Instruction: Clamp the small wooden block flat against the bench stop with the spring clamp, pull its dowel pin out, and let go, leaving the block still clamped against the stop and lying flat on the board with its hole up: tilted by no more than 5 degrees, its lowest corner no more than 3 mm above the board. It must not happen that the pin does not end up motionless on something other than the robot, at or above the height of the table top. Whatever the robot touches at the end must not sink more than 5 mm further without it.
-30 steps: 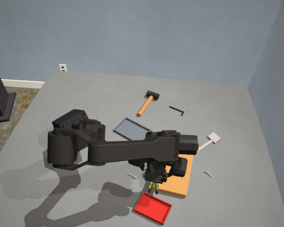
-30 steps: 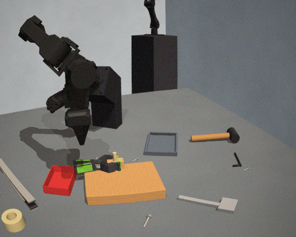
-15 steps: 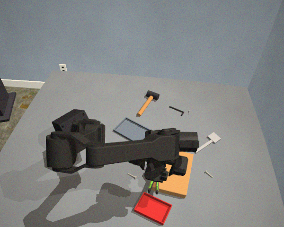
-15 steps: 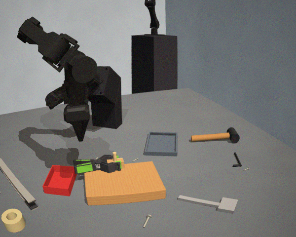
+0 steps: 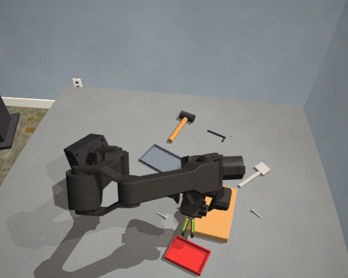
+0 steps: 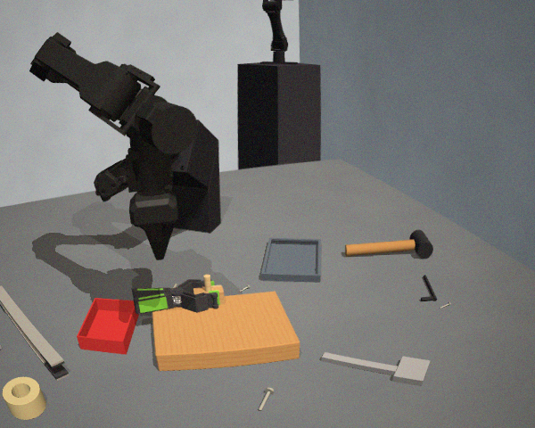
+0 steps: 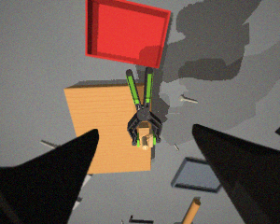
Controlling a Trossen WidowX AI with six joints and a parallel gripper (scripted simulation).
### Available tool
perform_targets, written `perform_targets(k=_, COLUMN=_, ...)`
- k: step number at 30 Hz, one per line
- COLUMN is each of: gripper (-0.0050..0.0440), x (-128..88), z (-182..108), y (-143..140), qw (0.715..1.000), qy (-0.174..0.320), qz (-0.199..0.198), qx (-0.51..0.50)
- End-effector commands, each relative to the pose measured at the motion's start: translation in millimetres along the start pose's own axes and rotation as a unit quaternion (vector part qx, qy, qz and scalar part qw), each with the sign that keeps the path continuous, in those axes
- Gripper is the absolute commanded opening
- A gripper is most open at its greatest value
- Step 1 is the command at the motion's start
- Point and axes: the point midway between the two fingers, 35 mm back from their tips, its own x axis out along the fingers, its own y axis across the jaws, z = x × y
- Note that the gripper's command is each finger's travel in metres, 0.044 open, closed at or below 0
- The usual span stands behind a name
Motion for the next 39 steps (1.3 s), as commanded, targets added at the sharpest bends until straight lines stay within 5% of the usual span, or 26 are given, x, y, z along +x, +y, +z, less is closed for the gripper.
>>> perform_targets(k=1, gripper=0.044, x=3, z=-7, y=0, qw=1.0, qy=-0.002, qz=0.0, qx=0.0)
perform_targets(k=39, gripper=0.044, x=16, z=-61, y=-3, qw=1.0, qy=-0.008, qz=0.007, qx=0.004)
